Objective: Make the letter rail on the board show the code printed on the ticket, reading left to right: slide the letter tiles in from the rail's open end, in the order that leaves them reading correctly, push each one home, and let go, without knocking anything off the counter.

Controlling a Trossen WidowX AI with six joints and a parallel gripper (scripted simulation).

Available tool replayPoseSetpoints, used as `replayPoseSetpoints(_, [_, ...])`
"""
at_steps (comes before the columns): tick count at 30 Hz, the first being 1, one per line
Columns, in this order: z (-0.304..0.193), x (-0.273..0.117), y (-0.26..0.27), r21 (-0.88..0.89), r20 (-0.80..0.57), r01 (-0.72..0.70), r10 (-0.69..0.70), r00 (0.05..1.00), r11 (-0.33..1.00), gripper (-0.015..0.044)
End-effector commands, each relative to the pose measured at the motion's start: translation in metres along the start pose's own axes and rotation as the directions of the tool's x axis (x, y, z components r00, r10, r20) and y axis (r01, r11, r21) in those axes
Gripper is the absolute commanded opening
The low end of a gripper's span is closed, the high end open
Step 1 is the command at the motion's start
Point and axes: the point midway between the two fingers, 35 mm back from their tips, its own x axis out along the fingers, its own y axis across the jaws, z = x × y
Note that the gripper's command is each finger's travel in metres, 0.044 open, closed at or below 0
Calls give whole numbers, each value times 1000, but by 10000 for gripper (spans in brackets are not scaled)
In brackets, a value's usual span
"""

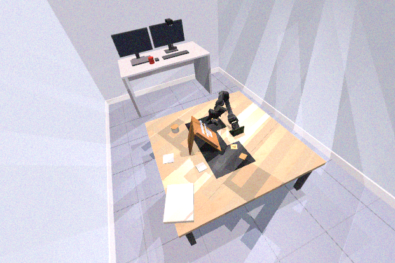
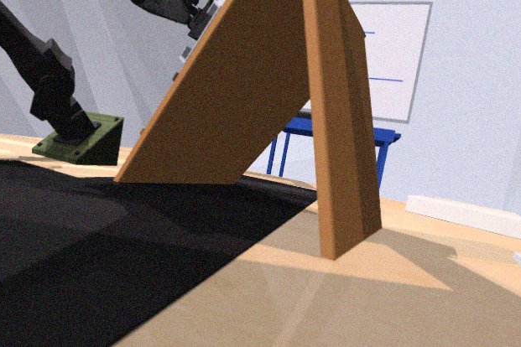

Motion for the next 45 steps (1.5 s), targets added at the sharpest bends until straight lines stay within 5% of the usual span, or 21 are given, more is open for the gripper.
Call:
replayPoseSetpoints(1, [0, 0, 0, -1, 0, 0, 0, 1000, 1000, 164])
replayPoseSetpoints(8, [0, 0, 0, -1, 0, 0, 0, 1000, 1000, 0])
replayPoseSetpoints(16, [2, 2, 0, 1, -24, -8, 8, 1000, 1000, 0])
replayPoseSetpoints(30, [23, 19, -39, 117, -587, 8, 63, 807, 993, 0])
replayPoseSetpoints(45, [23, 21, -42, 115, -599, 15, 57, 799, 993, 0])
